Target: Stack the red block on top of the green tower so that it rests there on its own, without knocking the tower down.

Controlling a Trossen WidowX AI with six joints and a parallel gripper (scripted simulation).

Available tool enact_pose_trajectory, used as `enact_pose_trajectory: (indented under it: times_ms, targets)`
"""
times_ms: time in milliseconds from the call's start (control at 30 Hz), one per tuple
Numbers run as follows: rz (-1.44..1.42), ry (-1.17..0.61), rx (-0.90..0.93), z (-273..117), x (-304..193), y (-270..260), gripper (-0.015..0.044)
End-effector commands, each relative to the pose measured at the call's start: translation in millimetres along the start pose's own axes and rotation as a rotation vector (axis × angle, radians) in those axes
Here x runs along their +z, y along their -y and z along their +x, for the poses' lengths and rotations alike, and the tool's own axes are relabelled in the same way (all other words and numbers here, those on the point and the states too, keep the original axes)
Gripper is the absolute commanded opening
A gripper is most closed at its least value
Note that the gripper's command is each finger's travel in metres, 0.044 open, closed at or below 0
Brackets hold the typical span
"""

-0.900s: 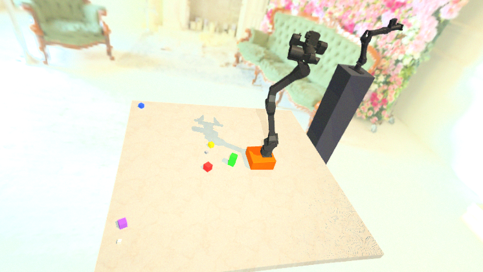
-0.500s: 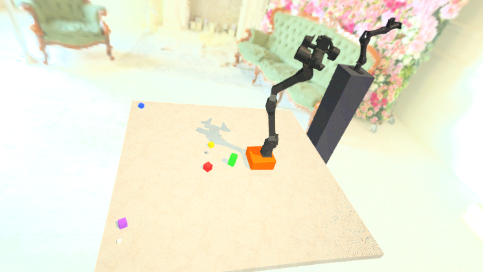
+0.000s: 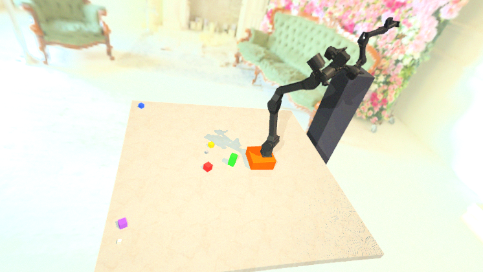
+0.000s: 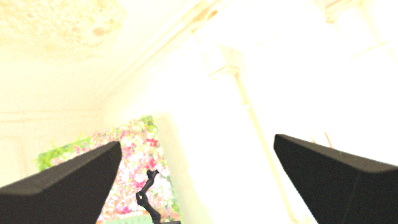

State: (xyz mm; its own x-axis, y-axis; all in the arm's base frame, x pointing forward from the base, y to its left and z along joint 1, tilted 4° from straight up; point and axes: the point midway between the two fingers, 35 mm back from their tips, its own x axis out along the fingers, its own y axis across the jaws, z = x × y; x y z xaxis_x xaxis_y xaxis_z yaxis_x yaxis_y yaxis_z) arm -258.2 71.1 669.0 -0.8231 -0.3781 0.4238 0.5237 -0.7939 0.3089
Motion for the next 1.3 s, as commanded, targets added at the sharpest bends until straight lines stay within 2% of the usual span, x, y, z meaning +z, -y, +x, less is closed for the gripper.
enact_pose_trajectory:
  times_ms: [0, 200, 500, 867, 1267]
  targets:
    - [-0.033, 0.058, -0.142, -15, 12, 42, 0.0440]
    - [-0.069, 0.157, -0.342, -43, 29, 90, 0.0440]
    - [-0.135, 0.228, -0.714, -129, 51, 177, 0.0440]
    - [-0.194, 0.290, -1.172, -272, 67, 234, 0.0440]
    - [-0.184, 0.308, -1.677, -449, 55, 235, 0.0440]
